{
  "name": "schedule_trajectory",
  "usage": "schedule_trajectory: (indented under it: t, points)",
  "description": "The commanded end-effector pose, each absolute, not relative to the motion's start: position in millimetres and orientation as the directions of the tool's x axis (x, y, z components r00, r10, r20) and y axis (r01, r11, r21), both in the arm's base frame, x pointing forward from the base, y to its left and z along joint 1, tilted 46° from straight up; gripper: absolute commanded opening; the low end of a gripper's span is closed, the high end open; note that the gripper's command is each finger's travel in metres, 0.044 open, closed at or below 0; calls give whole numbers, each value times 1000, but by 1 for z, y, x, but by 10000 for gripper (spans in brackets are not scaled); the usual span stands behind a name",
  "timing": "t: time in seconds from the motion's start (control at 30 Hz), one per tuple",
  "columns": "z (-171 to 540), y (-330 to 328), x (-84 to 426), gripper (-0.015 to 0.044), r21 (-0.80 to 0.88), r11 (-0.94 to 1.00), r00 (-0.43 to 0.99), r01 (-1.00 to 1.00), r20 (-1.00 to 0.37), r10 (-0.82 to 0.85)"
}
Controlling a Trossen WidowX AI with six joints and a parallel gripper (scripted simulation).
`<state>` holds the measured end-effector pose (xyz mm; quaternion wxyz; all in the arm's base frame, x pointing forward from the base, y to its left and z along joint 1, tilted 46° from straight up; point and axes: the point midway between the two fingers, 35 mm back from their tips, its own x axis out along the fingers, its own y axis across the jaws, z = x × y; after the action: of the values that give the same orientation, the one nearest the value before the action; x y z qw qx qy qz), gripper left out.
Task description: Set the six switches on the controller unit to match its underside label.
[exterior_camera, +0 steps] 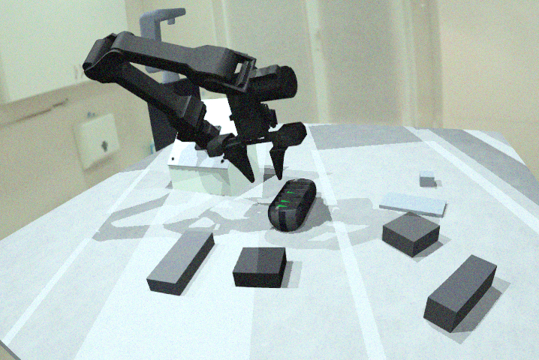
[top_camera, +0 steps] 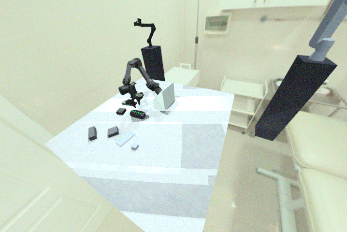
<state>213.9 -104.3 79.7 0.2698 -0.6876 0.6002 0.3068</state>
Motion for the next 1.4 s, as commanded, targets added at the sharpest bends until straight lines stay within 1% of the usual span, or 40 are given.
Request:
schedule_trajectory:
  t: [0.0,0.1,0.2,0.57,1.37]
  points:
    - [83,-128,210,151,-75,-213,200,-974,-729,-655]
    - [88,-142,207,72,-110,-260,262,-959,-692,-673]
    - [88,-144,206,0,-112,-263,266,-958,-688,-675]
    - [88,-144,206,0,-112,-263,266,-958,-689,-675]
    - [61,-172,207,0,-111,-262,264,-959,-690,-674]
